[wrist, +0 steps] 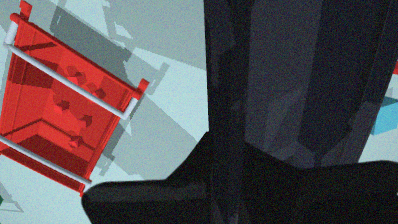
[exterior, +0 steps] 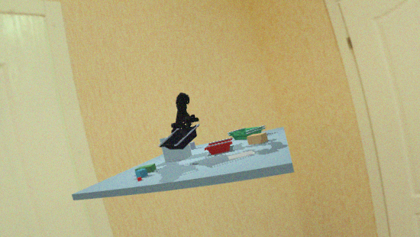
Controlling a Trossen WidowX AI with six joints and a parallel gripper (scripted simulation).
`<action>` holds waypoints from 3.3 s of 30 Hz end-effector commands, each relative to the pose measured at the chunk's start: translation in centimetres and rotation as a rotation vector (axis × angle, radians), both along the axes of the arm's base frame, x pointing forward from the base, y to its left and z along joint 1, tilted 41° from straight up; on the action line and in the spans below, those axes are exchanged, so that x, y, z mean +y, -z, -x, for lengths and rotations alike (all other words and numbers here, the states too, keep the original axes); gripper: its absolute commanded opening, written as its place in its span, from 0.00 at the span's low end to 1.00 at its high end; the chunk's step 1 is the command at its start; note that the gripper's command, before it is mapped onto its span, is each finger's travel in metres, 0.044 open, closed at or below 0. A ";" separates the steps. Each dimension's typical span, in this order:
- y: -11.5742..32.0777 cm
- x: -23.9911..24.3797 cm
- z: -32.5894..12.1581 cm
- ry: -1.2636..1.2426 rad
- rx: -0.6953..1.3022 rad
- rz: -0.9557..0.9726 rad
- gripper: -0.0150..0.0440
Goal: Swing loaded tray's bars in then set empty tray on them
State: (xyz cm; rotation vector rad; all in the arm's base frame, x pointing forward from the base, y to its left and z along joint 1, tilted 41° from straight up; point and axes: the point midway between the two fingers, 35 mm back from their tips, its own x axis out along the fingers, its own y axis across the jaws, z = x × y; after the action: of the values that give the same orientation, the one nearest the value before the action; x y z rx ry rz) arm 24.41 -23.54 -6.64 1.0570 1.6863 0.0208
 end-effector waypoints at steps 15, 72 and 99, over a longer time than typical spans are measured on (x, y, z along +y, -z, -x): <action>-2.4 1.1 -1.8 -0.231 -0.203 0.026 0.25; -7.8 7.4 -6.1 -0.992 -0.825 0.021 0.25; -10.3 10.9 -7.3 -1.351 -1.125 0.010 0.25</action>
State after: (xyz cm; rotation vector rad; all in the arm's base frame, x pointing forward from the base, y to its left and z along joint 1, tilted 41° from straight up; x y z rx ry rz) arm 31.47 -12.55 2.71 -0.2706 1.0417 1.2130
